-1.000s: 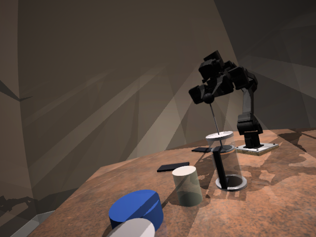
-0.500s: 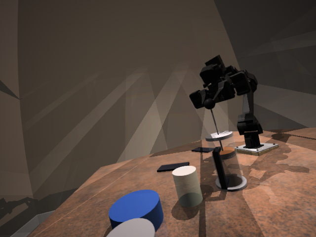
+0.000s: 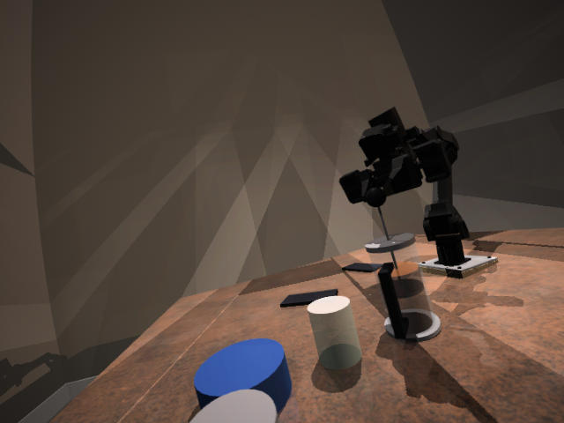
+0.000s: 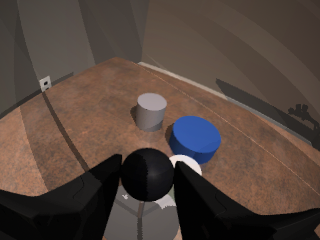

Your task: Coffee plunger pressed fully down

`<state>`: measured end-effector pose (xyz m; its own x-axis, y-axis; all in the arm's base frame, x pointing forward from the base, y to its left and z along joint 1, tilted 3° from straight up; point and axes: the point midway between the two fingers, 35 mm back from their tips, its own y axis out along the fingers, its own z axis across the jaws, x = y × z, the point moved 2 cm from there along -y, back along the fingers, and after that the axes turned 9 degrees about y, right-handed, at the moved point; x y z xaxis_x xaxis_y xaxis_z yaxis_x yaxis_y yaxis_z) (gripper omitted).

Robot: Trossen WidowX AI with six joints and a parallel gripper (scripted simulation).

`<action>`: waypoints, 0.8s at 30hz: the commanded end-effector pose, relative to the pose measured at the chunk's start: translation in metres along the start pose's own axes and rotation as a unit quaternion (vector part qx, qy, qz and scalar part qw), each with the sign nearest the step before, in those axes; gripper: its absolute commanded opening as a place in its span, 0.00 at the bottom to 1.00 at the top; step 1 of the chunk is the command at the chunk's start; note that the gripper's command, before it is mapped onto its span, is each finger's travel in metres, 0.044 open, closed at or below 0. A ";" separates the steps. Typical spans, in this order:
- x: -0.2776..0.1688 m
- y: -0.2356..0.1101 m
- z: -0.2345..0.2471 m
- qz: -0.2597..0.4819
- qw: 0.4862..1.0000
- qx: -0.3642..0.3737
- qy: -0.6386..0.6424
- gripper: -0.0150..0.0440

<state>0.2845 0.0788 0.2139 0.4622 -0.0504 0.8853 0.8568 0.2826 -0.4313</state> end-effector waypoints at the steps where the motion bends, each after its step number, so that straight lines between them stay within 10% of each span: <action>1: -0.033 0.012 -0.005 0.045 0.999 -0.008 0.005 0.47; 24: -0.029 0.023 -0.004 0.045 0.999 -0.008 0.005 0.47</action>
<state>0.2927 0.0827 0.1932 0.4929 -0.0408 0.8691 0.8412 0.2775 -0.4641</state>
